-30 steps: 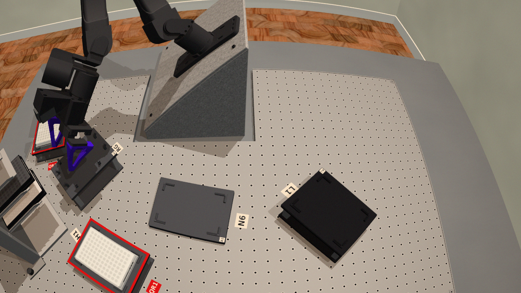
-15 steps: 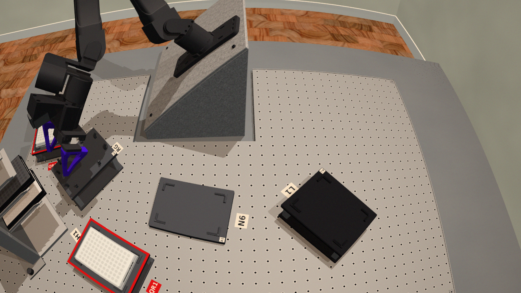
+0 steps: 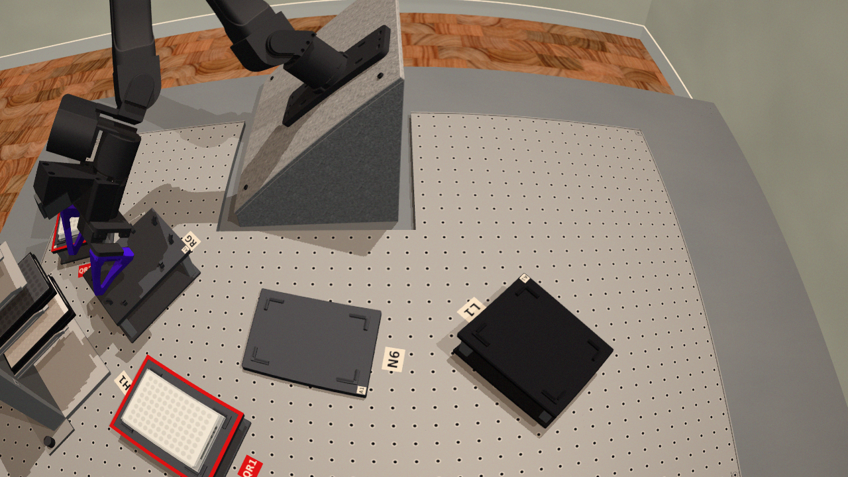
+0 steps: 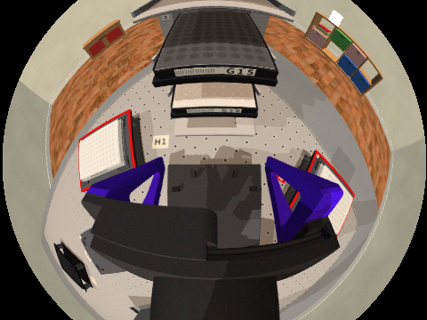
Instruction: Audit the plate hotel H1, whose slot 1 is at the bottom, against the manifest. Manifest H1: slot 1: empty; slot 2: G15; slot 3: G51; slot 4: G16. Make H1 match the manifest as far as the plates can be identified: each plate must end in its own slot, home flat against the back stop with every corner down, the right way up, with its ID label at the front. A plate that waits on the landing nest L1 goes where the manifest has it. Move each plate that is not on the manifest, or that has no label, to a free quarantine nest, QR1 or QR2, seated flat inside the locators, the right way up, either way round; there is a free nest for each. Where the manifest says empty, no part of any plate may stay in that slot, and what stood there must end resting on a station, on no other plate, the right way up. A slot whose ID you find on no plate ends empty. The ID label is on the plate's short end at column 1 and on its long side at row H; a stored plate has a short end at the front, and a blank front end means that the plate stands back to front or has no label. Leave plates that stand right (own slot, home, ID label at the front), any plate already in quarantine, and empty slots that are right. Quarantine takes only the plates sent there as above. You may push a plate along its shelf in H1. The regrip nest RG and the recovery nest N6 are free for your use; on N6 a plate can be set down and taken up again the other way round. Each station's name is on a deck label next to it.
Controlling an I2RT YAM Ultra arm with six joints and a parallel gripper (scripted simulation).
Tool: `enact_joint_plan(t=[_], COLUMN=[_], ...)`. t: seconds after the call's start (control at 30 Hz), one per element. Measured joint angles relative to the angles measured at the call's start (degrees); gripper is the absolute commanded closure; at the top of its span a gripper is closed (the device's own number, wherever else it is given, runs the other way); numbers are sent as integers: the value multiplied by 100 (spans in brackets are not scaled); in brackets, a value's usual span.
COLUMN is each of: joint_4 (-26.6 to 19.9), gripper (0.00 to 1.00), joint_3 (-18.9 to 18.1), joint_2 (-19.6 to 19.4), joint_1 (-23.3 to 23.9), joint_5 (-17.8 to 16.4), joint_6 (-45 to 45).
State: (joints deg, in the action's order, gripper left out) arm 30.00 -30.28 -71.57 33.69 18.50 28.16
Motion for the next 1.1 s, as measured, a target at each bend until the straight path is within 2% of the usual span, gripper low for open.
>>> enact_joint_plan(t=[1.1], joint_4=[-240], gripper=[0], joint_3=[-909], joint_2=[-664], joint_1=[-76], joint_5=[74], joint_6=[-17])
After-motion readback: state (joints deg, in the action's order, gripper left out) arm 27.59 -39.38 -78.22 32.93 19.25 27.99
